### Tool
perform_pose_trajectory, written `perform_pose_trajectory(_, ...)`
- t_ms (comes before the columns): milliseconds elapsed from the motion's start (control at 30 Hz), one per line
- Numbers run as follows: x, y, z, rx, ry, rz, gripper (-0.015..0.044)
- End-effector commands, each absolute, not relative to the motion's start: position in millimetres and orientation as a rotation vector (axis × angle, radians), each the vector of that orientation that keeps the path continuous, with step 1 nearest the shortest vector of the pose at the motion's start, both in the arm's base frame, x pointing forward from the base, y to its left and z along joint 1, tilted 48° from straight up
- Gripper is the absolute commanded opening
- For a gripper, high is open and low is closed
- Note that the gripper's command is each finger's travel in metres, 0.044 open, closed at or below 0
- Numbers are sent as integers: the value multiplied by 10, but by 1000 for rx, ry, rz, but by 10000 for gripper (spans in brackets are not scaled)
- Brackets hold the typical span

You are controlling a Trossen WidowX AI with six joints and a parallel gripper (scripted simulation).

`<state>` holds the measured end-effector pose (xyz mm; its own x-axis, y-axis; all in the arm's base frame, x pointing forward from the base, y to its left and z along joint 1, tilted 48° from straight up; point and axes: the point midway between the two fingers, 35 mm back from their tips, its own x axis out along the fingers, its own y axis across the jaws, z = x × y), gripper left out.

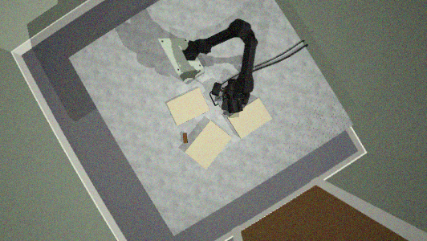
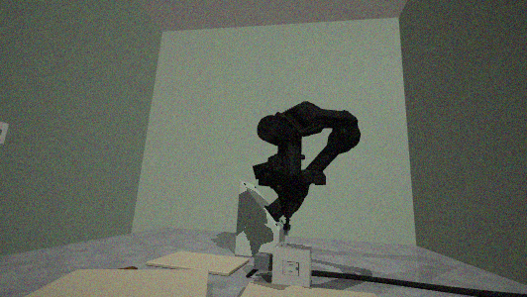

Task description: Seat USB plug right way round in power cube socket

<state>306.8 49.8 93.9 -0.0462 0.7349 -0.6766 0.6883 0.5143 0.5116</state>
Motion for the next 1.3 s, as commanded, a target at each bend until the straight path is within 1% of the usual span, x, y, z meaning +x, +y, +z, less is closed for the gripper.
perform_pose_trajectory(0,3067,504,938,1123,1737,148,0)
perform_pose_trajectory(1267,3067,504,938,376,1363,897,0)
